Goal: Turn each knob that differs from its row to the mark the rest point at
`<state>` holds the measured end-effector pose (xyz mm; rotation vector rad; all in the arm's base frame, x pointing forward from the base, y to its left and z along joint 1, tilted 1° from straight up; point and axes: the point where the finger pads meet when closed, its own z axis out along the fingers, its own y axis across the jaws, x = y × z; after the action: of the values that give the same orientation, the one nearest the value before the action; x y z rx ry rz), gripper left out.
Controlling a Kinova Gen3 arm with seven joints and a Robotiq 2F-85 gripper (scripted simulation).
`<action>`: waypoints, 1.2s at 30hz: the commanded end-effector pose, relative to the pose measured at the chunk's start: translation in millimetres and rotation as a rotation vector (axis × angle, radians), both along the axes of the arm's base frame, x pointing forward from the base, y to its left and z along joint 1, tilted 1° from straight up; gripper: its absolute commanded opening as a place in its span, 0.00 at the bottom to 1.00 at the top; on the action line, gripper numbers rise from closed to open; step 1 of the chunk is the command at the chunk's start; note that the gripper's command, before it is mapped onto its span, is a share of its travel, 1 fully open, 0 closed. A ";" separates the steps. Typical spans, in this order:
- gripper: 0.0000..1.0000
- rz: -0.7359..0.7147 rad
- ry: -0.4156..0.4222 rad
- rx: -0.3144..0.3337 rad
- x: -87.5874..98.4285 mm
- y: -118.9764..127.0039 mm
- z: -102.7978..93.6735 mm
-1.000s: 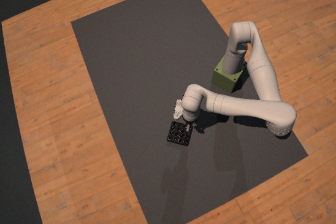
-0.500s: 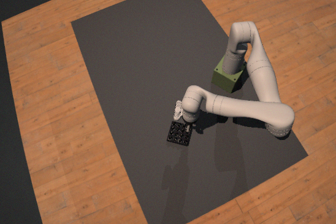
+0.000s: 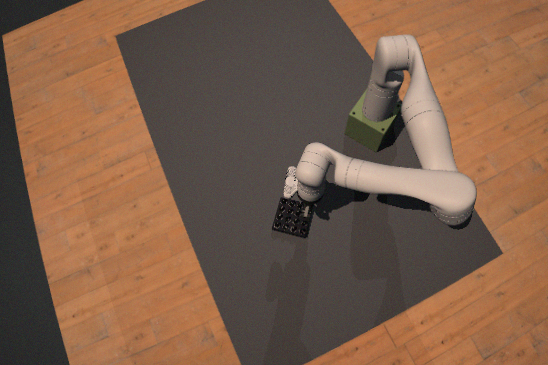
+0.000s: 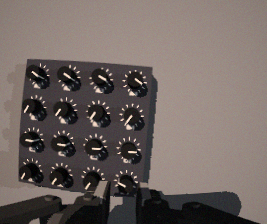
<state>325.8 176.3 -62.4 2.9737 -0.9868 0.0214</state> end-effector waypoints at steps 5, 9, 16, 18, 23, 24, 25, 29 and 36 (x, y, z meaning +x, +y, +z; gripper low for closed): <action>0.19 -0.001 0.000 -0.002 0.3 -1.2 -6.0; 0.19 -0.001 0.000 -0.002 0.4 -1.2 -9.3; 0.19 -0.001 0.000 -0.002 0.4 -1.2 -12.2; 0.19 -0.001 0.000 -0.002 0.4 -1.2 -12.5; 0.19 -0.001 0.000 -0.002 0.4 -1.2 -13.1; 0.19 -0.001 0.000 -0.002 0.4 -1.2 -13.1; 0.19 -0.001 0.000 -0.002 0.4 -1.2 -13.1; 0.19 -0.001 0.000 -0.002 0.4 -1.2 -13.1; 0.19 -0.001 0.000 -0.002 0.4 -1.2 -13.1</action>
<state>325.9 174.8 -76.0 2.9700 -0.9867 0.0215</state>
